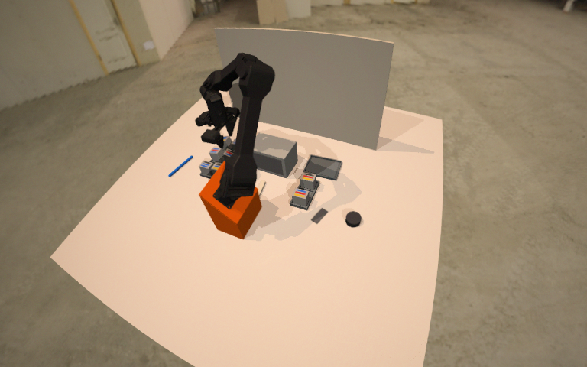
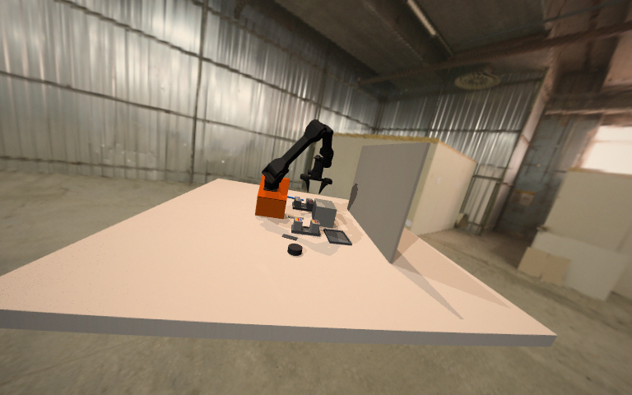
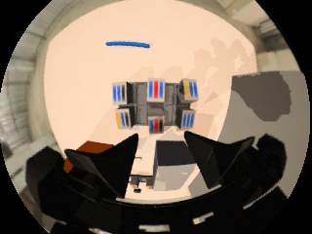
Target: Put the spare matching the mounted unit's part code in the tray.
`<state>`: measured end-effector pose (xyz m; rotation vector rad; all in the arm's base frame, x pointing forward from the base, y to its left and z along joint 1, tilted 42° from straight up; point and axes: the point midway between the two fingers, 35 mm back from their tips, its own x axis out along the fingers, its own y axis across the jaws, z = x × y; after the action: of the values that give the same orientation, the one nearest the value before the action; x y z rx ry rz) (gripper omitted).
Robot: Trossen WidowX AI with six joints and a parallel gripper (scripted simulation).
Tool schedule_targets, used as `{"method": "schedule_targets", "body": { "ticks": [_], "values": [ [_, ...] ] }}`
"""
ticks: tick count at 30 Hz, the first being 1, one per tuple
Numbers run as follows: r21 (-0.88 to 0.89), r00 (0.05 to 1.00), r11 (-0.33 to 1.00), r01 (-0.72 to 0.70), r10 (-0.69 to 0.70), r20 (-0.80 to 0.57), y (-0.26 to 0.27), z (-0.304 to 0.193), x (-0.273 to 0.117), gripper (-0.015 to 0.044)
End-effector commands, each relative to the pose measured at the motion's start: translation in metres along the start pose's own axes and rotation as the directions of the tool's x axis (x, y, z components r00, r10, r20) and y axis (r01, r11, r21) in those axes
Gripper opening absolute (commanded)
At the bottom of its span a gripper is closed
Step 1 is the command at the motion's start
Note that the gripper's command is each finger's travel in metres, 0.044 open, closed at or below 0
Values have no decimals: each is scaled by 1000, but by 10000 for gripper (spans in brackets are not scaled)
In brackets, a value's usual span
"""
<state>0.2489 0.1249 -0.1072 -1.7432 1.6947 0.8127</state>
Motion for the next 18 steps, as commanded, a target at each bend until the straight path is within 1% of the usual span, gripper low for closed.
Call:
{"method": "schedule_targets", "body": {
  "ticks": [1, 10, 18],
  "values": [
    [-10, 1000, 1000, -2, 2, -9, 3, -1, 13, 300],
    [-10, 1000, 1000, -2, 2, -9, 3, -1, 14, 300],
    [-10, 1000, 1000, -2, 2, -9, 2, -1, 25, 300]
  ]
}}
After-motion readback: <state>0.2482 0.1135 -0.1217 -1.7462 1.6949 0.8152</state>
